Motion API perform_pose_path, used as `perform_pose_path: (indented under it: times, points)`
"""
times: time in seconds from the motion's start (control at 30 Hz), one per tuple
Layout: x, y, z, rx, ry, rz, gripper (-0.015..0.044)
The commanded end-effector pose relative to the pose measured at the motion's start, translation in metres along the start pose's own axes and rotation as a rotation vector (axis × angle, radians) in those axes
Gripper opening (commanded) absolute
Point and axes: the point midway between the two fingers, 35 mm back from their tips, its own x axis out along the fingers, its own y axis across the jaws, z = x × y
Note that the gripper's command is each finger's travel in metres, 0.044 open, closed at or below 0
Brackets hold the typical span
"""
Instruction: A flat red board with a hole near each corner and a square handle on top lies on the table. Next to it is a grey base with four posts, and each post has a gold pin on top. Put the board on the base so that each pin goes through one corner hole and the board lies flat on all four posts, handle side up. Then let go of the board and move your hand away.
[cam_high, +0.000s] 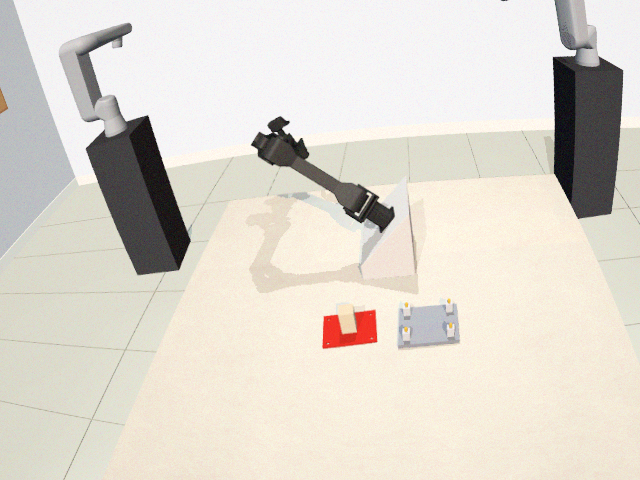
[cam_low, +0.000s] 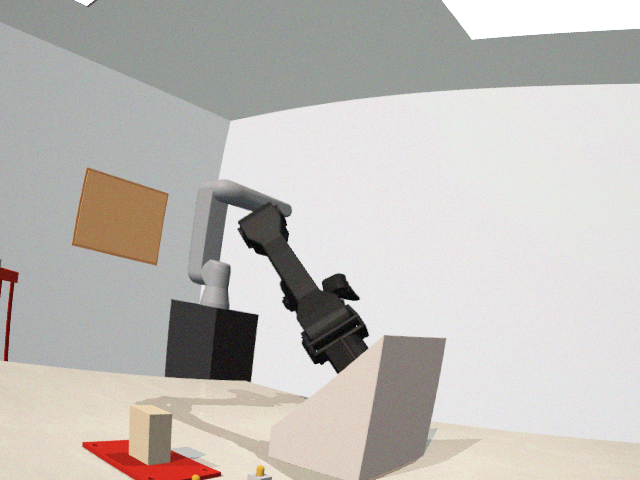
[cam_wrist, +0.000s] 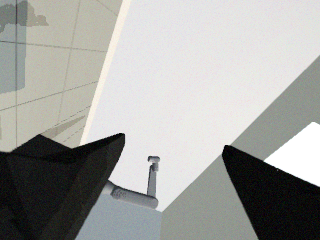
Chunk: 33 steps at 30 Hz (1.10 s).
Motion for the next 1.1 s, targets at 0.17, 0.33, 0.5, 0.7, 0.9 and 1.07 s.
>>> perform_pose_path:
  times: [0.17, 0.33, 0.5, 0.7, 0.9, 1.07]
  points:
    - [-0.030, 0.013, 0.044, 0.053, -0.114, 0.051, 0.0440]
    - [-0.090, 0.033, 0.108, 0.142, -0.297, 0.151, 0.0440]
    - [-0.160, 0.048, 0.160, 0.228, -0.471, 0.269, 0.0440]
    - [-0.254, 0.060, 0.205, 0.326, -0.666, 0.435, 0.0440]
    - [-0.354, 0.065, 0.228, 0.410, -0.842, 0.628, 0.0440]
    - [-0.438, 0.069, 0.228, 0.436, -0.950, 0.808, 0.0440]
